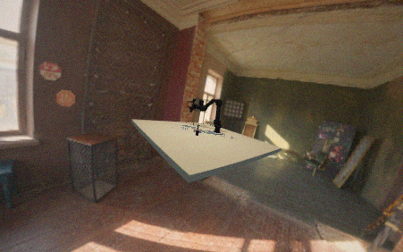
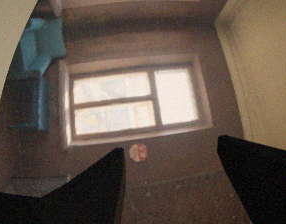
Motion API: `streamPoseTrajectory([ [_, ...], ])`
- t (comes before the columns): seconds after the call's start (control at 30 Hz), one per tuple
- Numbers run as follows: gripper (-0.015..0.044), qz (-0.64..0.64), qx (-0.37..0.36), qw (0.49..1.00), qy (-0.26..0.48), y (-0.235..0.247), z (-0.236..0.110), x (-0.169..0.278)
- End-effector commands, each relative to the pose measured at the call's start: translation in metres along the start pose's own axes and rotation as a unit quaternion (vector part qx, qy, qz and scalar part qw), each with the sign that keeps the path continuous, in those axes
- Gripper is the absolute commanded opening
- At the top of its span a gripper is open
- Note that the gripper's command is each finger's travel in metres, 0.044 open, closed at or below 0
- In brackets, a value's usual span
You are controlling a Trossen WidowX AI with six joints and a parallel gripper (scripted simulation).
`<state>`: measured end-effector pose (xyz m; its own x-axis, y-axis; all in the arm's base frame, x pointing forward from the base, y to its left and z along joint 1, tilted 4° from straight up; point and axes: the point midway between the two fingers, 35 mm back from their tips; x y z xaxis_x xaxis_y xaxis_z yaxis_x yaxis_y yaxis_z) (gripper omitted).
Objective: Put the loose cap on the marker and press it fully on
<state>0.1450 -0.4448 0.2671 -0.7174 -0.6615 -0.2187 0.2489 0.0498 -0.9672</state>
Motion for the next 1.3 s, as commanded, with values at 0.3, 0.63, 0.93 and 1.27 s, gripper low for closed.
streamPoseTrajectory([
  [0.3,0.0251,0.429,-0.227,0.874,0.017,0.088,0.05,-0.143],
  [0.63,0.0251,0.59,-0.361,0.71,0.127,0.141,0.028,-0.24],
  [0.93,0.0251,0.652,-0.434,0.557,0.276,0.175,-0.023,-0.319],
  [1.27,0.0251,0.643,-0.438,0.422,0.466,0.193,-0.107,-0.385],
])
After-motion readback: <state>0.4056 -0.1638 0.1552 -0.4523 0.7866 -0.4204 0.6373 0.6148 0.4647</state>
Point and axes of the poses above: the point midway between the two fingers, 35 mm back from their tips, its own z axis out along the fingers, its own y axis across the jaws, x = y × z, and after that the axes turned 10 degrees about z, right-handed
